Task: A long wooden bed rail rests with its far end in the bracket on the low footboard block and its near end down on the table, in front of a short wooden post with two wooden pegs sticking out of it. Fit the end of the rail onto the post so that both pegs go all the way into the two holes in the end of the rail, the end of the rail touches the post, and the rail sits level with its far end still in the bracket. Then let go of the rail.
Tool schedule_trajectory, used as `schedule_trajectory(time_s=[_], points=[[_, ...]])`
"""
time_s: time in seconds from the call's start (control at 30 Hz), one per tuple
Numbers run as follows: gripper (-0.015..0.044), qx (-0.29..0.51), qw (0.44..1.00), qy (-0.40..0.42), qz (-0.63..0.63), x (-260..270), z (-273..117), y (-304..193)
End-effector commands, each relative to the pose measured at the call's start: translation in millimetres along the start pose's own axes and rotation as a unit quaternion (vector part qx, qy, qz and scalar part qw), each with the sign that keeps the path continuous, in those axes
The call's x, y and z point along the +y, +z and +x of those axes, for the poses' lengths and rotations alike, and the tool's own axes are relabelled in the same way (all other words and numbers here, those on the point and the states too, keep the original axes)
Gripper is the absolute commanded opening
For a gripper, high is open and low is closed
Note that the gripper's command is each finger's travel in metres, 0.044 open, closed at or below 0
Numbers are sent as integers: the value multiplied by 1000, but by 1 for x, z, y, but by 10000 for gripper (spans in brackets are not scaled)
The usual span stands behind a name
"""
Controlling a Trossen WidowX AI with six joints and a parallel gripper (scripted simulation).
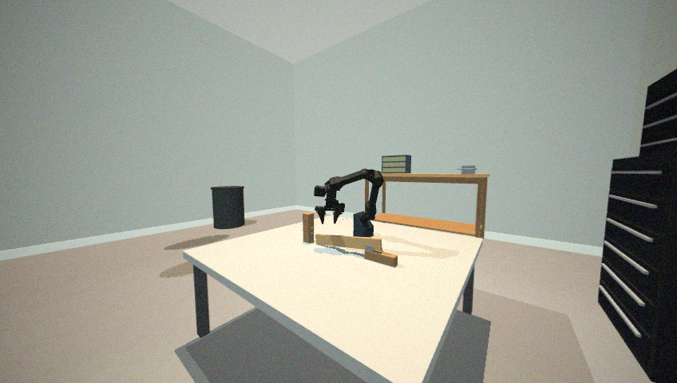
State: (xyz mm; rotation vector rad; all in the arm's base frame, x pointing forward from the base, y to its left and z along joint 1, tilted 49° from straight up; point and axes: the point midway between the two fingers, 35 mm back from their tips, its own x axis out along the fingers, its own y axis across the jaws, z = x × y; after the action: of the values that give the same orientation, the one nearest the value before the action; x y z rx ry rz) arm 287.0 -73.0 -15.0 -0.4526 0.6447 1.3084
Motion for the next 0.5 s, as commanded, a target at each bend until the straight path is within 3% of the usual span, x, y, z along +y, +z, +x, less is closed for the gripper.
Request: schedule_trajectory(time_s=[0.0, 0.47], points=[[440, 2, 994, 67, -81, -10, 40, 22], [440, 3, 994, 70, -85, -9, 53, 18]])
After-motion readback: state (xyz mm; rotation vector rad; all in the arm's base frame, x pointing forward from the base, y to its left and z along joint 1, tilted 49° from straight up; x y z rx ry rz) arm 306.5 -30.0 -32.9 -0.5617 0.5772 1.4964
